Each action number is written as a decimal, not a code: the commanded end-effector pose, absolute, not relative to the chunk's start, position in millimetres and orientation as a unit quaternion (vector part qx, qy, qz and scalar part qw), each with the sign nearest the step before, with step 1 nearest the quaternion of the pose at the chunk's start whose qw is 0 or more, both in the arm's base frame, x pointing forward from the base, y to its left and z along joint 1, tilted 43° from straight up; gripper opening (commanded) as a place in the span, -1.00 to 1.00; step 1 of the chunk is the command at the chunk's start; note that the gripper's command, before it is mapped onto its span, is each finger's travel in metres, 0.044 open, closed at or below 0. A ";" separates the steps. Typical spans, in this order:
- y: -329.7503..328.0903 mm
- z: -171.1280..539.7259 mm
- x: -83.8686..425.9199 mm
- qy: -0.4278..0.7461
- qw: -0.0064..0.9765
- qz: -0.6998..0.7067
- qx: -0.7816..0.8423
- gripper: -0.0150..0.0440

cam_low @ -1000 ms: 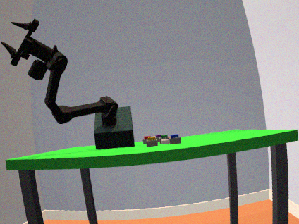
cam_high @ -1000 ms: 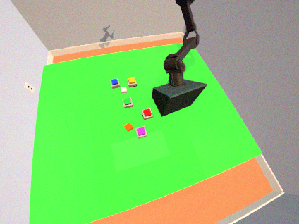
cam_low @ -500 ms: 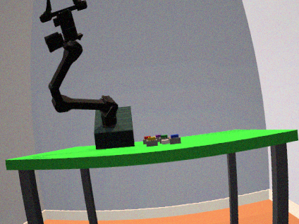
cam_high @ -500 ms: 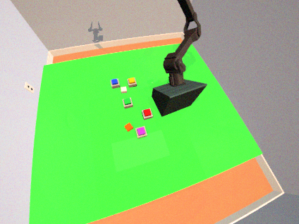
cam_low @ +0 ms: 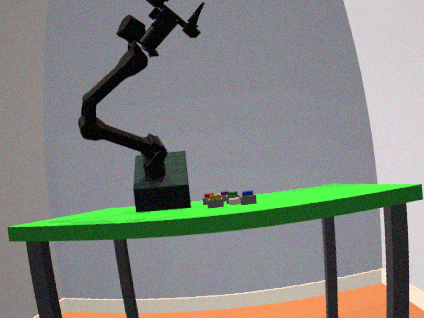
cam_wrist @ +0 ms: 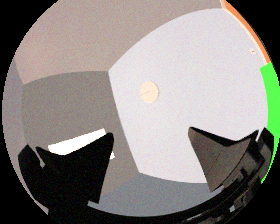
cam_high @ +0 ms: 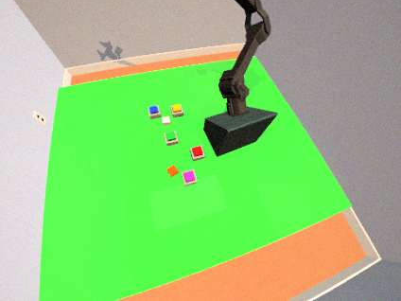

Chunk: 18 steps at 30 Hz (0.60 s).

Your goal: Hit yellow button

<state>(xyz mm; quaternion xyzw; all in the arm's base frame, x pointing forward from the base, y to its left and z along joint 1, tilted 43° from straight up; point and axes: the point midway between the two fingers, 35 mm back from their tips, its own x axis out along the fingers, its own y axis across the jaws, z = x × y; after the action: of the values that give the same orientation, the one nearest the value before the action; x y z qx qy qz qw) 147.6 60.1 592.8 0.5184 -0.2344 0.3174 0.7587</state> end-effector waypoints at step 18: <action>8.1 243.3 293.1 0.308 0.934 -0.177 0.043 0.86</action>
<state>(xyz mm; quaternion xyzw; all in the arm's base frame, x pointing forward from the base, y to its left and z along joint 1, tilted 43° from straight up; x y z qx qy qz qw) 302.5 31.7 297.5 0.1443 0.2065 -0.1200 0.9603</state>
